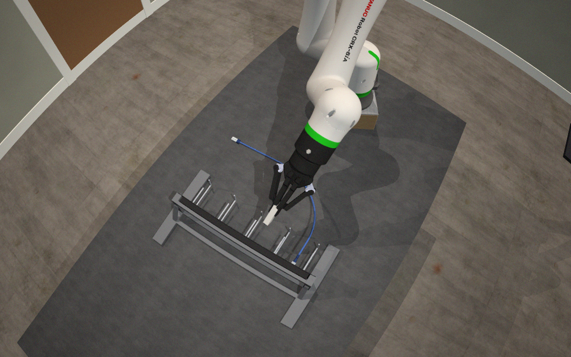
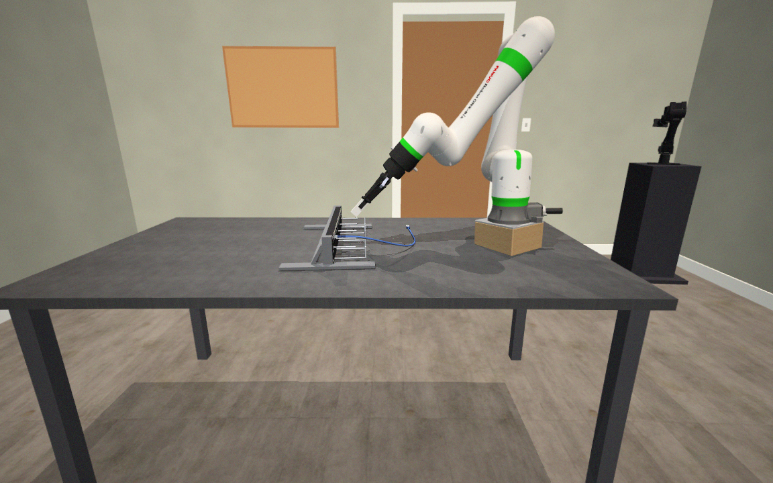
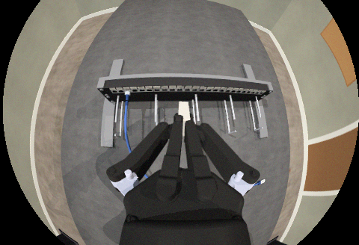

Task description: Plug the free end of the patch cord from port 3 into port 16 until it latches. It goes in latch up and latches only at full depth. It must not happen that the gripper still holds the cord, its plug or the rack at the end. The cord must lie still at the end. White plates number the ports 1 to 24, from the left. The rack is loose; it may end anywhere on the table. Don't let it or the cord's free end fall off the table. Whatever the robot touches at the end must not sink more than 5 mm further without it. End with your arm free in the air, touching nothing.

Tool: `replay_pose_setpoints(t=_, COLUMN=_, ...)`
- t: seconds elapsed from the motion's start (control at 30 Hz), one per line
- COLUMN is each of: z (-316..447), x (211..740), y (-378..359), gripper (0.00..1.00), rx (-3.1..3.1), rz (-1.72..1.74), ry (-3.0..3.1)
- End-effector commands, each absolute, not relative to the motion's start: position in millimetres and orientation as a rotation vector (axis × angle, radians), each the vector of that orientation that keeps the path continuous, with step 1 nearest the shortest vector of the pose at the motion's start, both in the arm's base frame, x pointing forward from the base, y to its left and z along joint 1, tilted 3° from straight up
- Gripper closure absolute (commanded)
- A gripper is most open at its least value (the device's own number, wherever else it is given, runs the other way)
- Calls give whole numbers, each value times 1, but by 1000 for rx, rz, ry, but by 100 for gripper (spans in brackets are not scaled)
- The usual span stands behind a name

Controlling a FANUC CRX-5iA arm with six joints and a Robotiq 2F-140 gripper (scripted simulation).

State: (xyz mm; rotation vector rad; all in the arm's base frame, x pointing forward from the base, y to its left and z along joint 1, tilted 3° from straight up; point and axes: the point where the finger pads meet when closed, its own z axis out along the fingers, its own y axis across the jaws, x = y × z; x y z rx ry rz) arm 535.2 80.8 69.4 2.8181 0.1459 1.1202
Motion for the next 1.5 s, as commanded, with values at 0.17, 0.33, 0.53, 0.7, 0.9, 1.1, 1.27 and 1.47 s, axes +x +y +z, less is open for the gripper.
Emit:
replay_pose_setpoints(t=0.17, z=69, x=536, y=80, gripper=100, rx=2786, rz=1500, ry=231)
replay_pose_setpoints(t=0.33, z=69, x=536, y=80, gripper=100, rx=2786, rz=1500, ry=231)
replay_pose_setpoints(t=0.53, z=53, x=560, y=83, gripper=100, rx=2786, rz=1500, ry=231)
replay_pose_setpoints(t=0.7, z=46, x=570, y=84, gripper=100, rx=2786, rz=1500, ry=231)
replay_pose_setpoints(t=0.9, z=46, x=570, y=84, gripper=100, rx=2786, rz=1500, ry=231)
replay_pose_setpoints(t=1.1, z=46, x=570, y=84, gripper=100, rx=2786, rz=1500, ry=231)
replay_pose_setpoints(t=1.27, z=46, x=570, y=84, gripper=100, rx=2786, rz=1500, ry=231)
replay_pose_setpoints(t=1.47, z=46, x=570, y=84, gripper=100, rx=2786, rz=1500, ry=231)
